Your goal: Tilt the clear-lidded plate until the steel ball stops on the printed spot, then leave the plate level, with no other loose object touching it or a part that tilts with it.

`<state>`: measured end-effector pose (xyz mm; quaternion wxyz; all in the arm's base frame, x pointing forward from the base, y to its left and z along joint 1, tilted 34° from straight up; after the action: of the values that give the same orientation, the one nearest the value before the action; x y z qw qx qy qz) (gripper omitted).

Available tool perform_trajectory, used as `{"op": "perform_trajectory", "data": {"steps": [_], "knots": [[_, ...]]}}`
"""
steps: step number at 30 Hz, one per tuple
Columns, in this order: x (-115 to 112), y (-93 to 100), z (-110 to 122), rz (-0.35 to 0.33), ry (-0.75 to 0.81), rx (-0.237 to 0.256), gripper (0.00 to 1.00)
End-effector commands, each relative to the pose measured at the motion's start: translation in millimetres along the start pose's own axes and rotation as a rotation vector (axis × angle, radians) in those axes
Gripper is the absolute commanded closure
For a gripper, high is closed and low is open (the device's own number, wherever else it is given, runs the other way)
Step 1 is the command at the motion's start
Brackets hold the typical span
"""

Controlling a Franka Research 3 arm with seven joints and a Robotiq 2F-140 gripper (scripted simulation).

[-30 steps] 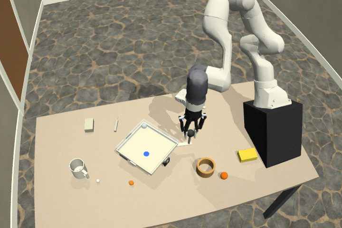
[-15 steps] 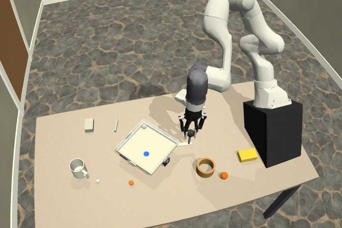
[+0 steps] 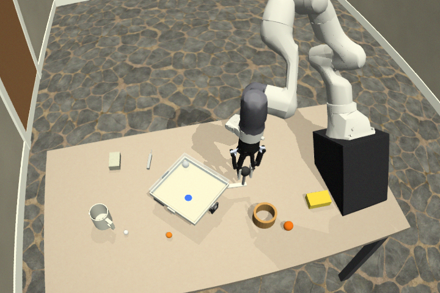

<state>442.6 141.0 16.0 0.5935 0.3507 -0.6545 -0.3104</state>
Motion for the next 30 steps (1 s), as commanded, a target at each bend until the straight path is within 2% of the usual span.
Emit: {"op": "perform_trajectory", "data": {"steps": [1, 23, 25, 30], "knots": [[-7.2, 4.5, -0.8, -0.014, -0.001, 0.007, 1.00], [-6.7, 4.6, -0.8, -0.014, -0.001, 0.007, 1.00], [1.4, -0.6, 1.0, -0.014, -0.001, 0.007, 1.00], [3.5, -0.5, 0.8, -0.014, -0.001, 0.007, 1.00]]}}
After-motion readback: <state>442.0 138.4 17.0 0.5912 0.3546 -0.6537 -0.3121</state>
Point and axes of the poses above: the point where the finger pads meet when closed, its own y axis back along the fingers, its own z axis across the jaws, x = y × z, the point moved 9 cm from there along y, back along the fingers, and after that the axes turned 4 degrees about -y, right-handed, at the moved point
